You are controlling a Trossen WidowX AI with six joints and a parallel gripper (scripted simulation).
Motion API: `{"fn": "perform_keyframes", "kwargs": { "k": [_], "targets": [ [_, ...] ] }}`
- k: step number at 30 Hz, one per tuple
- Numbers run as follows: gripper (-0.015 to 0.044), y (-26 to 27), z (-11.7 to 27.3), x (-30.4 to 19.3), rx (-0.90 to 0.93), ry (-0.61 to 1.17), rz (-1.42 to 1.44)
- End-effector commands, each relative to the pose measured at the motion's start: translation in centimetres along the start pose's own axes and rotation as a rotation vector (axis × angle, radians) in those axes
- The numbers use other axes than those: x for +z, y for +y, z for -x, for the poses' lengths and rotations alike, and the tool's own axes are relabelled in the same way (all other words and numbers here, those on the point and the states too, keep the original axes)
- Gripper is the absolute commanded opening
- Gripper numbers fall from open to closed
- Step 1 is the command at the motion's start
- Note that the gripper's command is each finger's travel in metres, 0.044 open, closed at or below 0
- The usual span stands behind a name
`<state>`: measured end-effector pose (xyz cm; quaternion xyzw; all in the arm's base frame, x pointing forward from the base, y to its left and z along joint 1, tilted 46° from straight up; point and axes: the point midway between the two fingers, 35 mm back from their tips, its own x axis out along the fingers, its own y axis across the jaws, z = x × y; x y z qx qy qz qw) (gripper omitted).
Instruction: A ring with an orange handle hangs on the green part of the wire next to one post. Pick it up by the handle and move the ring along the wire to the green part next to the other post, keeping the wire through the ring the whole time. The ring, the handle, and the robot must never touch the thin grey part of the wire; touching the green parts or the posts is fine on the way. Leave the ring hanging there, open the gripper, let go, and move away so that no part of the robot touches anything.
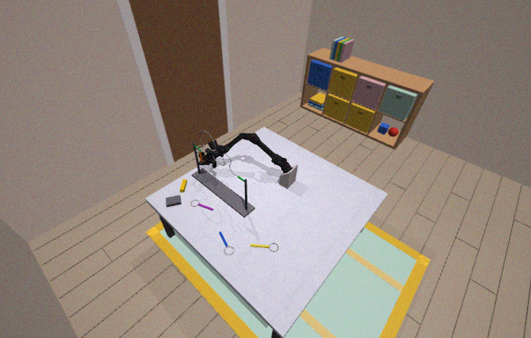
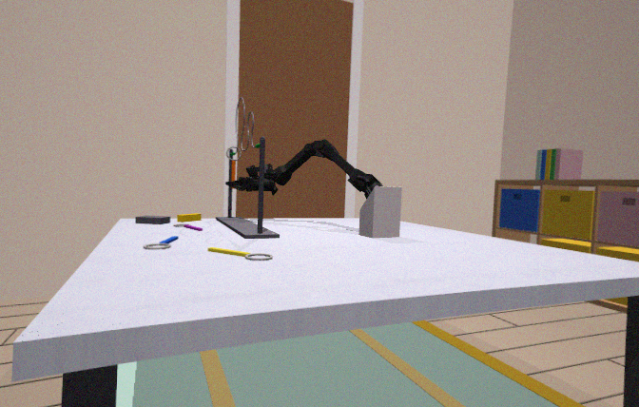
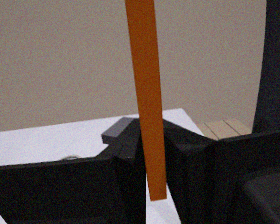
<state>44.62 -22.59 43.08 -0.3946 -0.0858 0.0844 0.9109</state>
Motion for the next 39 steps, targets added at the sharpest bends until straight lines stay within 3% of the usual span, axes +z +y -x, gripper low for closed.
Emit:
{"fn": "perform_keyframes", "kwargs": {
  "k": [1,28,39],
  "targets": [
    [-0.015,0.3,0.3,-0.1,-0.001,0.03,-0.002],
    [-0.015,3.5,6.1,1.5,0.014,0.504,-0.048],
    [-0.015,6.1,6.3,1.8,0.049,0.52,-0.171]
  ]
}}
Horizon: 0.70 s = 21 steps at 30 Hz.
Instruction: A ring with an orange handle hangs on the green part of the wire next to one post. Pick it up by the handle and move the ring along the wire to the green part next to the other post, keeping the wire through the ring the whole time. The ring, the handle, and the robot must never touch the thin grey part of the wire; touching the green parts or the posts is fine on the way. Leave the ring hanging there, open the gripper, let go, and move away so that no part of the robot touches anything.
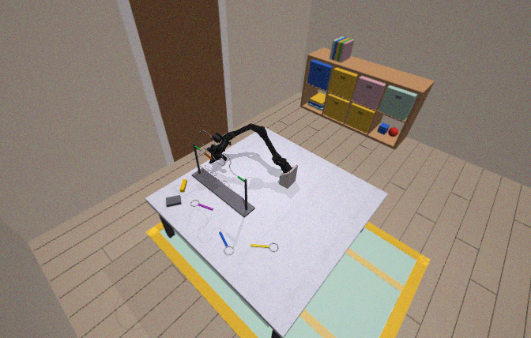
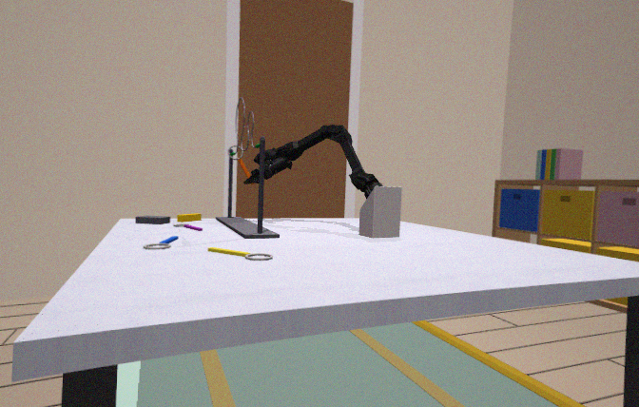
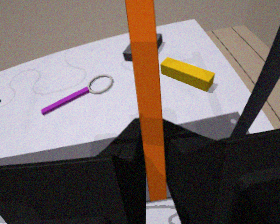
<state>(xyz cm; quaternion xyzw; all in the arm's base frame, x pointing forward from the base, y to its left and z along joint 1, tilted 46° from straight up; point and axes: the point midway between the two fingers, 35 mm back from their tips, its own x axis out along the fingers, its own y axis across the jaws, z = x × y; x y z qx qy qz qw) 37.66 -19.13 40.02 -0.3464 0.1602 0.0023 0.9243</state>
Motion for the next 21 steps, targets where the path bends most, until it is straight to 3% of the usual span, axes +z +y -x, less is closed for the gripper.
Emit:
{"fn": "perform_keyframes", "kwargs": {
  "k": [1,21],
  "targets": [
    [-0.015,1.2,-0.1,-0.3,0.032,0.008,-0.052],
    [-0.015,7.3,0.7,1.1,0.235,0.006,-0.412]
  ]
}}
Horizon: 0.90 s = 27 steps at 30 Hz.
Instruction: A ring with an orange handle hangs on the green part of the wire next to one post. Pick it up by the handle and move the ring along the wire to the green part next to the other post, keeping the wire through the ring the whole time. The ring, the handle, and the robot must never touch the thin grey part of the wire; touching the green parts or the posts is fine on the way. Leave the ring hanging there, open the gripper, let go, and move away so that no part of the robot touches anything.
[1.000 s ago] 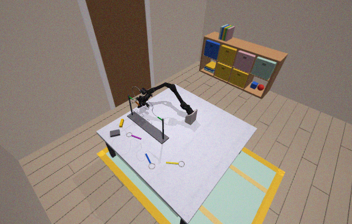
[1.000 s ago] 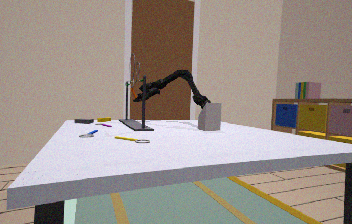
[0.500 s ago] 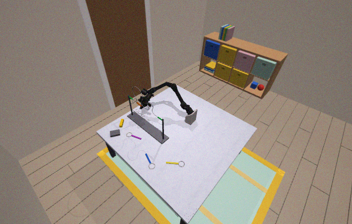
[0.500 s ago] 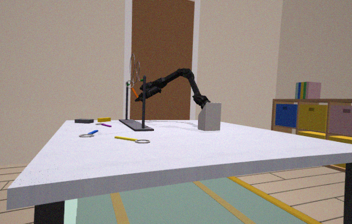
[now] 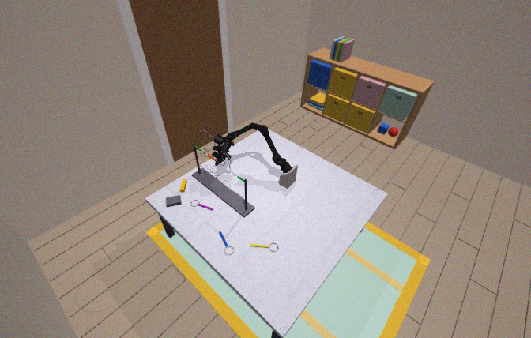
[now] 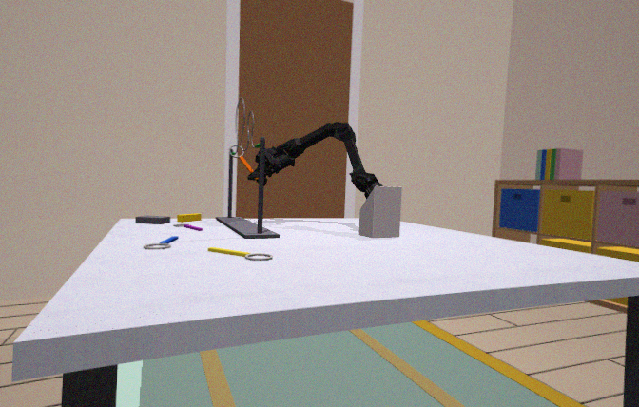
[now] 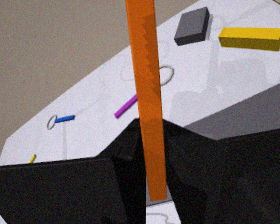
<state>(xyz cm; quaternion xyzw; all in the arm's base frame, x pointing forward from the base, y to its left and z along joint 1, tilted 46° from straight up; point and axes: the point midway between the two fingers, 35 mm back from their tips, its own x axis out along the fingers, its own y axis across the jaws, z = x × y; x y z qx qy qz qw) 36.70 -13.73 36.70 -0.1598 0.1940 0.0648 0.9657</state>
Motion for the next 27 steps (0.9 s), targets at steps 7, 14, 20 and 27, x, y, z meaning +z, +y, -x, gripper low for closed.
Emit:
{"fn": "perform_keyframes", "kwargs": {
  "k": [7,14,20,27],
  "targets": [
    [-0.015,3.6,0.2,0.2,0.121,0.001,-0.208],
    [-0.015,6.0,0.6,0.9,0.206,0.001,-0.362],
    [-0.015,8.0,1.1,1.8,0.279,0.001,-0.494],
    [-0.015,10.1,1.9,3.2,0.364,0.001,-0.647]
  ]
}}
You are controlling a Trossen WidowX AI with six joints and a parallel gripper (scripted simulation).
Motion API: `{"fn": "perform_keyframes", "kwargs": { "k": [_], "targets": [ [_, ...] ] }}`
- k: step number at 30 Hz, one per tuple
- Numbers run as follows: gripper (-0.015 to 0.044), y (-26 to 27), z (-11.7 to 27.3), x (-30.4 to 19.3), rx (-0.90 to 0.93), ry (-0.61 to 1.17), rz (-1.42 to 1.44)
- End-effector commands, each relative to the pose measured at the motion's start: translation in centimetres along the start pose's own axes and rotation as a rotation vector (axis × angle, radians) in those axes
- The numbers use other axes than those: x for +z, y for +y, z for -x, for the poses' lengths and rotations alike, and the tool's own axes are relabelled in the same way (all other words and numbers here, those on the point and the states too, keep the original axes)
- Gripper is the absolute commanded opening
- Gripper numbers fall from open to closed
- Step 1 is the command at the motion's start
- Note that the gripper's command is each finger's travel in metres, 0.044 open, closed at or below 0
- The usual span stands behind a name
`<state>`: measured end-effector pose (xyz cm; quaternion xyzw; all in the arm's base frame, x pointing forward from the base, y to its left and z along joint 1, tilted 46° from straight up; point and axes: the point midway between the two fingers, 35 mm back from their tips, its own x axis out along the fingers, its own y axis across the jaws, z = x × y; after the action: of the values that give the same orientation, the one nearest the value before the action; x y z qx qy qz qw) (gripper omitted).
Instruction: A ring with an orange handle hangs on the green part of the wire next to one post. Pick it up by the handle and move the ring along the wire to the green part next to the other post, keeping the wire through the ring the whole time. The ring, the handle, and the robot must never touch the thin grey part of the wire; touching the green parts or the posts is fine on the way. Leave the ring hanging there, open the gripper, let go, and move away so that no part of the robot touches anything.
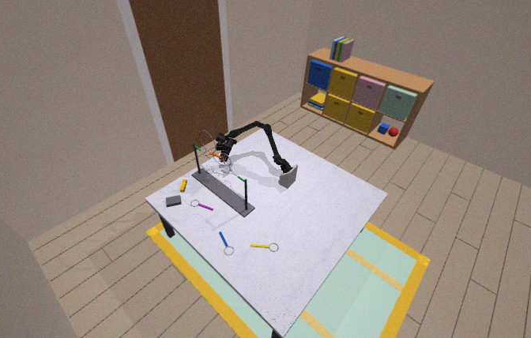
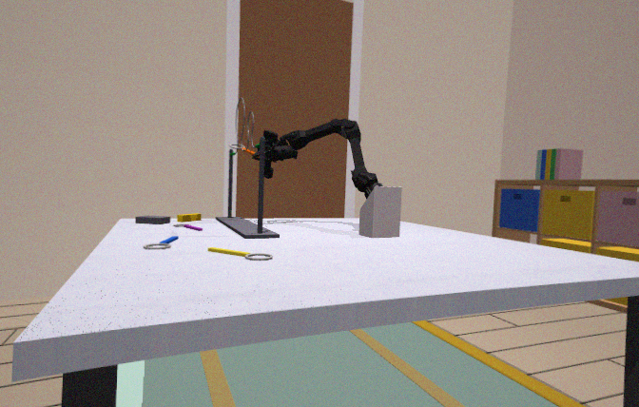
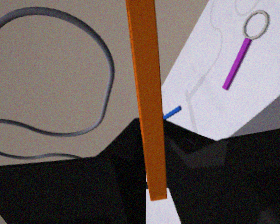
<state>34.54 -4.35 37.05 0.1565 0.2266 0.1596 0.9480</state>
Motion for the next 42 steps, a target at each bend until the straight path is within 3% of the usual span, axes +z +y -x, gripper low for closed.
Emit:
{"fn": "perform_keyframes", "kwargs": {
  "k": [1,42],
  "targets": [
    [-0.015,1.5,0.0,0.0,0.051,0.004,-0.087],
    [-0.015,12.8,3.8,6.4,0.483,0.016,-0.883]
  ]
}}
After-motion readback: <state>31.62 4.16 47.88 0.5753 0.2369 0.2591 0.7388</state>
